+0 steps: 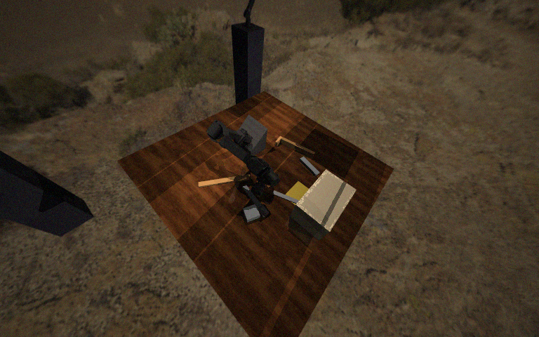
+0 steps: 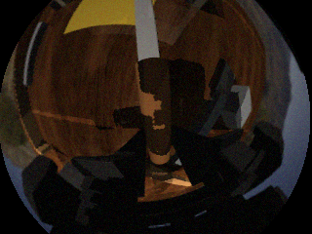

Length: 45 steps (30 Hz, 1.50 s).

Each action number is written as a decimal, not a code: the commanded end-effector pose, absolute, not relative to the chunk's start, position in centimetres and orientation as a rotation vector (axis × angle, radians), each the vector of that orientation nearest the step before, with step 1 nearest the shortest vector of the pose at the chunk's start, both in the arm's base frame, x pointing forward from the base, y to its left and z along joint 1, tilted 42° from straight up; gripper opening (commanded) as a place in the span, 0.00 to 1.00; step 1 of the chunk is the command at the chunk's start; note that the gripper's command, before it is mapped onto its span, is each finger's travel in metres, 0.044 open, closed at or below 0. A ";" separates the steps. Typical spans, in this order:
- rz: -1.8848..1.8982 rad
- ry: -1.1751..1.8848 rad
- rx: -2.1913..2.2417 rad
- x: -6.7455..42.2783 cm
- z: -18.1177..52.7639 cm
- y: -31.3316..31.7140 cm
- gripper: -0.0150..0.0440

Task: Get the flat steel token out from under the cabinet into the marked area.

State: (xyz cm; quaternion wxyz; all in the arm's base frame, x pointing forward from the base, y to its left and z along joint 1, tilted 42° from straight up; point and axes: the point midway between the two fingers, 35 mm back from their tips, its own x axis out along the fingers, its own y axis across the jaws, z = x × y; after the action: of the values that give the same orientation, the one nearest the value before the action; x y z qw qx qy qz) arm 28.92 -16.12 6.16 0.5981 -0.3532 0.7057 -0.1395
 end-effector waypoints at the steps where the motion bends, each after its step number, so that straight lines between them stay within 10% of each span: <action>1: -0.323 1.644 -0.821 28.1 6.3 -16.3 0.25; 45: -0.340 1.635 -0.804 24.6 7.3 -17.0 0.25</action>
State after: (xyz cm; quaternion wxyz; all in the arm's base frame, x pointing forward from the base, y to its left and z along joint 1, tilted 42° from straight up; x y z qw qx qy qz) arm 24.77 -17.34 7.49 0.5990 -0.3508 0.7056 -0.1425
